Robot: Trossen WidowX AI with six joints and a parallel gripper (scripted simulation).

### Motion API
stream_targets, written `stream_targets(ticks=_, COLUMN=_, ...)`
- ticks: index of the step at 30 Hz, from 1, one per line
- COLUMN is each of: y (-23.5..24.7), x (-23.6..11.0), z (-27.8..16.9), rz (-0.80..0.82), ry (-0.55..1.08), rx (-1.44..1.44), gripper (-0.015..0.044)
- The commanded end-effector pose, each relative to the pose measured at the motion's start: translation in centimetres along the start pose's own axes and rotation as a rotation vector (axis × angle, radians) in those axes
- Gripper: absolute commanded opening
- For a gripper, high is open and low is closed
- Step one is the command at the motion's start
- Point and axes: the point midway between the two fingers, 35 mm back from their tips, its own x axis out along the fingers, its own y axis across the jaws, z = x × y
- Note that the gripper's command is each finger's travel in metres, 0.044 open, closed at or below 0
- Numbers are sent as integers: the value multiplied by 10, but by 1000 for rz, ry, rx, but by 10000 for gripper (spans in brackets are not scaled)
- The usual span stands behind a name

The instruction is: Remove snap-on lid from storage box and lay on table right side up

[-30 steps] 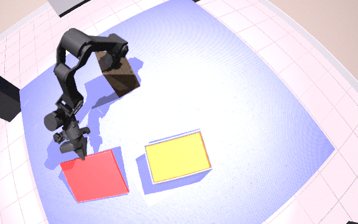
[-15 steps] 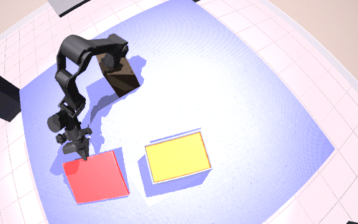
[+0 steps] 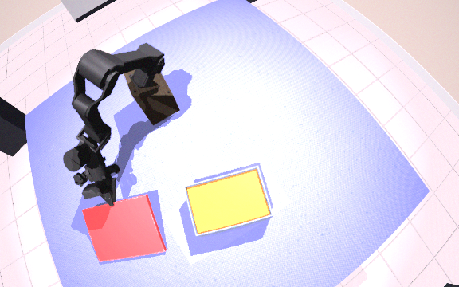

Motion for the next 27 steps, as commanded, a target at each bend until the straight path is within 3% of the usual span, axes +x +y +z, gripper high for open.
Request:
stream_targets(ticks=1, y=1, x=0, z=0, rz=-9, ry=-1, rx=2, gripper=157)
stream_targets(ticks=5, y=1, x=0, z=0, rz=-9, ry=-1, rx=2, gripper=263)
stream_targets(ticks=8, y=1, x=0, z=0, rz=-9, ry=-1, rx=2, gripper=275)
stream_targets(ticks=14, y=-7, x=-9, z=0, rz=-9, ry=-2, rx=2, gripper=433)
stream_targets(ticks=27, y=-24, x=-29, z=0, rz=-10, ry=-4, rx=2, gripper=440)
